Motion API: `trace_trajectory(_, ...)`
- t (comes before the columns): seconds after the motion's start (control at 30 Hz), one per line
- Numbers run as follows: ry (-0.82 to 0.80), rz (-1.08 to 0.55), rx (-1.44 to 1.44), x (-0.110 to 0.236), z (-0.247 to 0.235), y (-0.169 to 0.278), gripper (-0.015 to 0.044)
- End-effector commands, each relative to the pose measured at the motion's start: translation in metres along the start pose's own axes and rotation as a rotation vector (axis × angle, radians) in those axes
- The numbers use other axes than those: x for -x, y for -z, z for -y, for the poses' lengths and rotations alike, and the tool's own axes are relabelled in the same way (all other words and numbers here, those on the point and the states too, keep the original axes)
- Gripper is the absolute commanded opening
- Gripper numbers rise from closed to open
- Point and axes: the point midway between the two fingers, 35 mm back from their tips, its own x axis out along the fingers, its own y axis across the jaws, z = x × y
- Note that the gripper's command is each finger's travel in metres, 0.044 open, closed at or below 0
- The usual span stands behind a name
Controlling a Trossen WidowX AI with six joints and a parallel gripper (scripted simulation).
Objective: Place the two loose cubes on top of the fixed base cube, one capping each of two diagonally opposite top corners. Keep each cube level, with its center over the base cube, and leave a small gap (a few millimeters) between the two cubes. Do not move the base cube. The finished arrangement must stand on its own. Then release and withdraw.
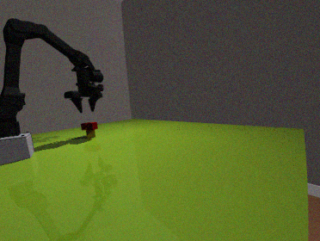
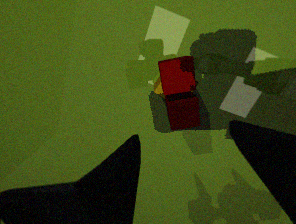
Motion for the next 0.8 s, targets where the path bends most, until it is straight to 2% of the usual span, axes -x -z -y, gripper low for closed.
trace_trajectory(0.0, 0.004, -0.006, 0.018, -0.001, -0.007, 0.046, 0.0400)
trace_trajectory(0.17, 0.003, -0.010, 0.017, 0.000, -0.004, 0.109, 0.0400)
trace_trajectory(0.77, 0.003, -0.011, 0.017, 0.000, -0.004, 0.112, 0.0400)
